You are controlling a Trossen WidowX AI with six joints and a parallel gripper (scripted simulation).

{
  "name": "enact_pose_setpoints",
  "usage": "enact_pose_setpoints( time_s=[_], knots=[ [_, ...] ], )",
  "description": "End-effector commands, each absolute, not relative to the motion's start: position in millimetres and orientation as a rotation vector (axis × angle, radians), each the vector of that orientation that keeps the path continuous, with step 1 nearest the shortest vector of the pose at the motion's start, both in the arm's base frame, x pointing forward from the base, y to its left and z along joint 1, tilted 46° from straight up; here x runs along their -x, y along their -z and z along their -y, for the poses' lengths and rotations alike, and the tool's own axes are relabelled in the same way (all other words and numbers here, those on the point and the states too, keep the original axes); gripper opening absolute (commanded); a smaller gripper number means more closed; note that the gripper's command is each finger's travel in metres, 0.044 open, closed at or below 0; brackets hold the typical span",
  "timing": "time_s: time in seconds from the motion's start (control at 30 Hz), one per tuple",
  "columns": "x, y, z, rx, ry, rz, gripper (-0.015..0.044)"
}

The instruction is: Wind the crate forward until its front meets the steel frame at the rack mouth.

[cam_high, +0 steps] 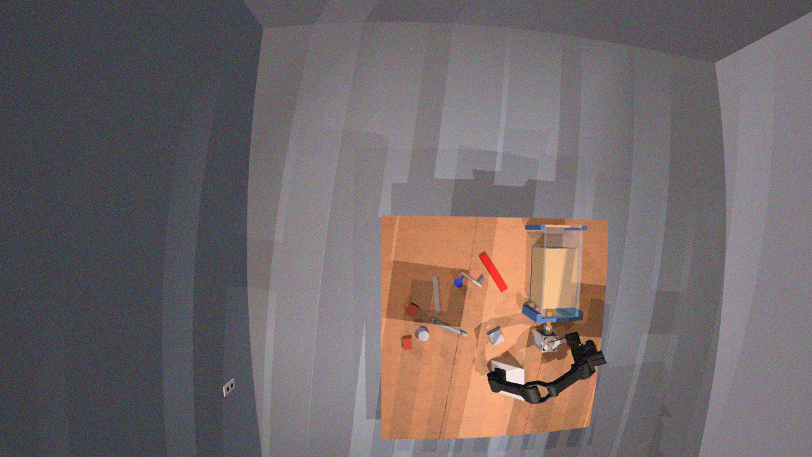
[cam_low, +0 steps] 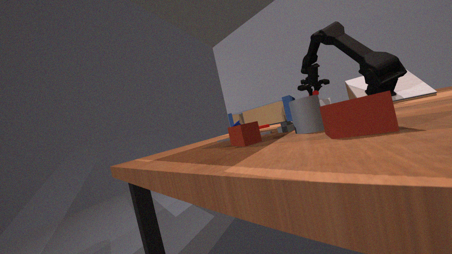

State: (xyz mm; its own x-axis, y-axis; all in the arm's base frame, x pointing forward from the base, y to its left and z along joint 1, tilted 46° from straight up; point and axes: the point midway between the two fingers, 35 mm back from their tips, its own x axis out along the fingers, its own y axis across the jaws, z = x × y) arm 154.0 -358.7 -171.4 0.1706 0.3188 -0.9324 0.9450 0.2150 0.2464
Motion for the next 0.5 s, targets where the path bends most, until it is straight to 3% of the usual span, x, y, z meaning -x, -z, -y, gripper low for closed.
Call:
enact_pose_setpoints(
  time_s=[0.0, 0.47],
  knots=[
    [-171.3, 169.4, 353.2, -1.331, 0.672, -1.353, 0.0000],
    [-186.8, 164.6, 349.1, -1.332, 0.671, -1.353, 0.0000]
  ],
)
